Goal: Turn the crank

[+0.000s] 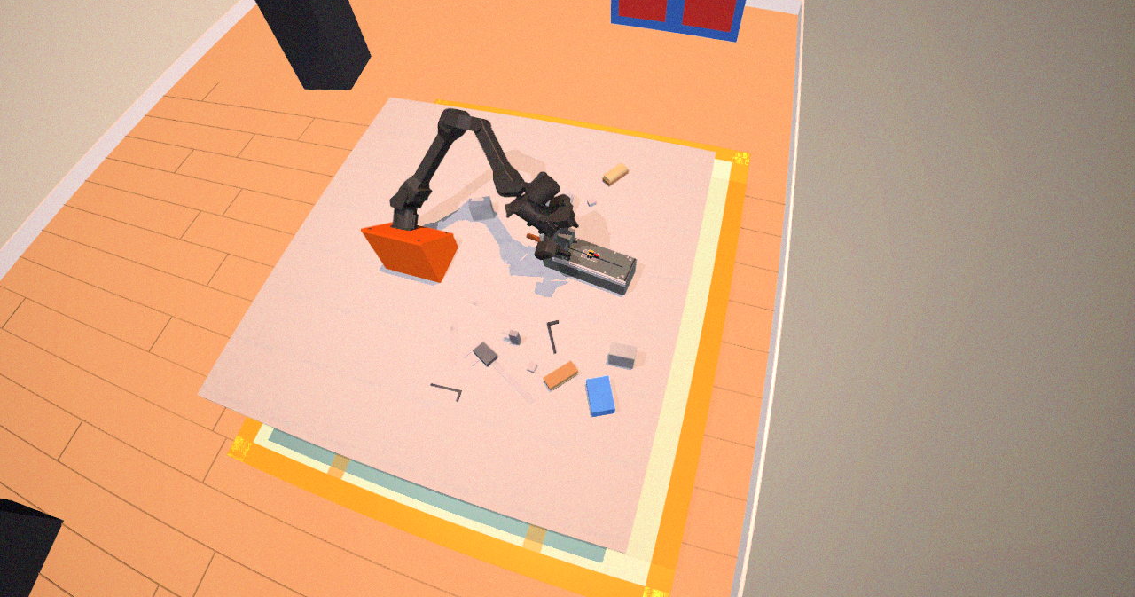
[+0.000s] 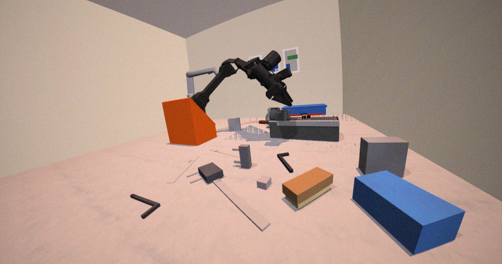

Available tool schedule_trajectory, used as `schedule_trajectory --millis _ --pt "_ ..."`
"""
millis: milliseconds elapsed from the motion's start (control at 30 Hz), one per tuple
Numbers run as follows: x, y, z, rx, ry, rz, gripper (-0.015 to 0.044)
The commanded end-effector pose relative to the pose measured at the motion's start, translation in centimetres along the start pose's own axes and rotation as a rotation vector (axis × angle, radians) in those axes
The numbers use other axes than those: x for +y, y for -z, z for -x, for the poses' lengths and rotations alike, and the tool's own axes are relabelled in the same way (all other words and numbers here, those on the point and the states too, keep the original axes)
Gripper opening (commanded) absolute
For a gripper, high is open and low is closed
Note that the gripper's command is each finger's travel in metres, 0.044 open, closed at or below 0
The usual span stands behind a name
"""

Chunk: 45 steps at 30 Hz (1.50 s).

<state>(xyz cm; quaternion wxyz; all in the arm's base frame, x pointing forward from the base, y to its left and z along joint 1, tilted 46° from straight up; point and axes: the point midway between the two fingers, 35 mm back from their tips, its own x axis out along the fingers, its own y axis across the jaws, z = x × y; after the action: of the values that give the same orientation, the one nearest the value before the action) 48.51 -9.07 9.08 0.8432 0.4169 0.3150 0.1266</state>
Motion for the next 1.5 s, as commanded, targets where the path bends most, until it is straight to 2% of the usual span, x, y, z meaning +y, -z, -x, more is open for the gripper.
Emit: schedule_trajectory --millis 0,200,433,533,1467 --pt "0.0 0.2 -0.2 0.003 0.003 -0.004 0.044" --pt "0.0 0.1 -0.1 0.003 0.003 -0.004 0.044" --pt "0.5 -3.4 3.9 0.002 0.003 0.0 0.044" --pt "0.6 -3.7 4.4 0.001 0.004 0.0 0.044" --pt "4.8 5.7 11.5 -0.08 0.211 -0.073 0.044"
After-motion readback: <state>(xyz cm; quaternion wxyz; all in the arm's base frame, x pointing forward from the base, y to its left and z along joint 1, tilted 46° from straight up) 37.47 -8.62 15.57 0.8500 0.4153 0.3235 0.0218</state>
